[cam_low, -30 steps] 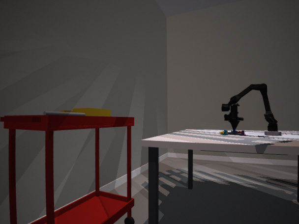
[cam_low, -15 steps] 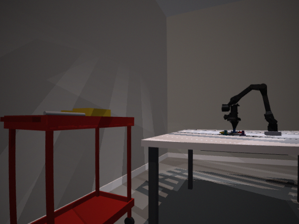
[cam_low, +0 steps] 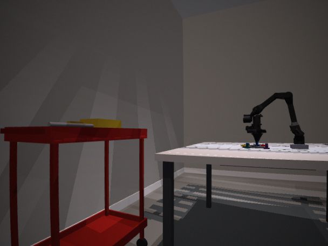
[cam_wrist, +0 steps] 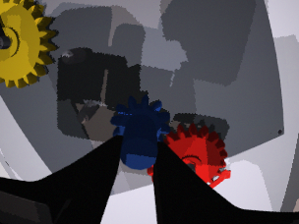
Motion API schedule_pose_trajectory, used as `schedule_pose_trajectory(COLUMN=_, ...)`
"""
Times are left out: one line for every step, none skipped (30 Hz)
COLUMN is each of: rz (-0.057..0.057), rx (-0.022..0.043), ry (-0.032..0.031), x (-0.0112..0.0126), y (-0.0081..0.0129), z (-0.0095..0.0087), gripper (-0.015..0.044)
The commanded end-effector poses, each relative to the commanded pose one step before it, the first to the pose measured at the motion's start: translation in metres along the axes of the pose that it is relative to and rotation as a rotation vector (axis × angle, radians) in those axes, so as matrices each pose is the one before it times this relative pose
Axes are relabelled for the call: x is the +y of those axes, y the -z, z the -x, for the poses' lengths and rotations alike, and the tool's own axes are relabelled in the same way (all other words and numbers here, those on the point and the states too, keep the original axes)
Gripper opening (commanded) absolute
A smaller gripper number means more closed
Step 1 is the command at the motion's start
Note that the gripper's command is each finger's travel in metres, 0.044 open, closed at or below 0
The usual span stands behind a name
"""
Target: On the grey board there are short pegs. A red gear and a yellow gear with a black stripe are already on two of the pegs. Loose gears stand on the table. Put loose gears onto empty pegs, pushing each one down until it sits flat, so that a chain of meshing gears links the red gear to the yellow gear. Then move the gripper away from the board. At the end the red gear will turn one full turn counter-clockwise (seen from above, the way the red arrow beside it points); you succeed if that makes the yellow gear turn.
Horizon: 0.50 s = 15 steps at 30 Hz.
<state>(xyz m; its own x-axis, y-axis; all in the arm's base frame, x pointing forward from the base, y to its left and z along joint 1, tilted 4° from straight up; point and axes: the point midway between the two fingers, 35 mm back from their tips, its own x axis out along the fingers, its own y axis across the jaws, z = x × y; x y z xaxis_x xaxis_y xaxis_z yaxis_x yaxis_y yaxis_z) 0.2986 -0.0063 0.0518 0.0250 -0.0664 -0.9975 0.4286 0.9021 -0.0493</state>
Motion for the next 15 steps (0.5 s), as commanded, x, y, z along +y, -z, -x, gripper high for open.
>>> schedule_pose_trajectory(rz=-0.1037, rx=0.002, ry=0.00065, x=-0.00021, y=0.00031, z=-0.00149, gripper=0.0)
schedule_pose_trajectory(rz=-0.0254, rx=0.0, ry=0.00001, x=-0.00011, y=-0.00006, z=-0.00012, gripper=0.0)
schedule_pose_trajectory(rz=-0.0282, rx=-0.00001, ry=0.00001, x=-0.0001, y=-0.00012, z=-0.00016, gripper=0.0)
schedule_pose_trajectory(rz=-0.0258, rx=-0.00001, ry=0.00001, x=-0.00007, y=-0.00015, z=-0.00021, gripper=0.0)
schedule_pose_trajectory(rz=-0.0269, rx=-0.00001, ry=0.00001, x=-0.00002, y=-0.00021, z=-0.00027, gripper=0.0)
schedule_pose_trajectory(rz=-0.024, rx=-0.00002, ry=0.0, x=0.00006, y=-0.00024, z=-0.0003, gripper=0.0)
schedule_pose_trajectory(rz=-0.0149, rx=-0.00002, ry=-0.00001, x=0.00017, y=-0.00022, z=-0.00026, gripper=0.0)
schedule_pose_trajectory(rz=0.0037, rx=0.0, ry=0.0, x=0.0, y=0.0, z=0.00008, gripper=0.0026)
schedule_pose_trajectory(rz=0.0076, rx=0.0, ry=0.0, x=0.00001, y=0.0, z=0.00017, gripper=0.0053)
schedule_pose_trajectory(rz=0.0117, rx=0.0, ry=0.0, x=0.00001, y=0.0, z=0.00027, gripper=0.0079)
schedule_pose_trajectory(rz=0.0146, rx=0.0, ry=0.0, x=0.00001, y=0.0, z=0.00033, gripper=0.0105)
schedule_pose_trajectory(rz=0.0176, rx=0.0, ry=0.0, x=0.00001, y=0.0, z=0.0004, gripper=0.0131)
schedule_pose_trajectory(rz=0.0208, rx=0.0, ry=-0.00001, x=0.00002, y=0.0, z=0.00047, gripper=0.014)
schedule_pose_trajectory(rz=0.0232, rx=0.0, ry=-0.00001, x=0.00002, y=0.0, z=0.00053, gripper=0.014)
schedule_pose_trajectory(rz=0.0242, rx=0.0, ry=-0.00001, x=0.00002, y=0.0, z=0.00055, gripper=0.014)
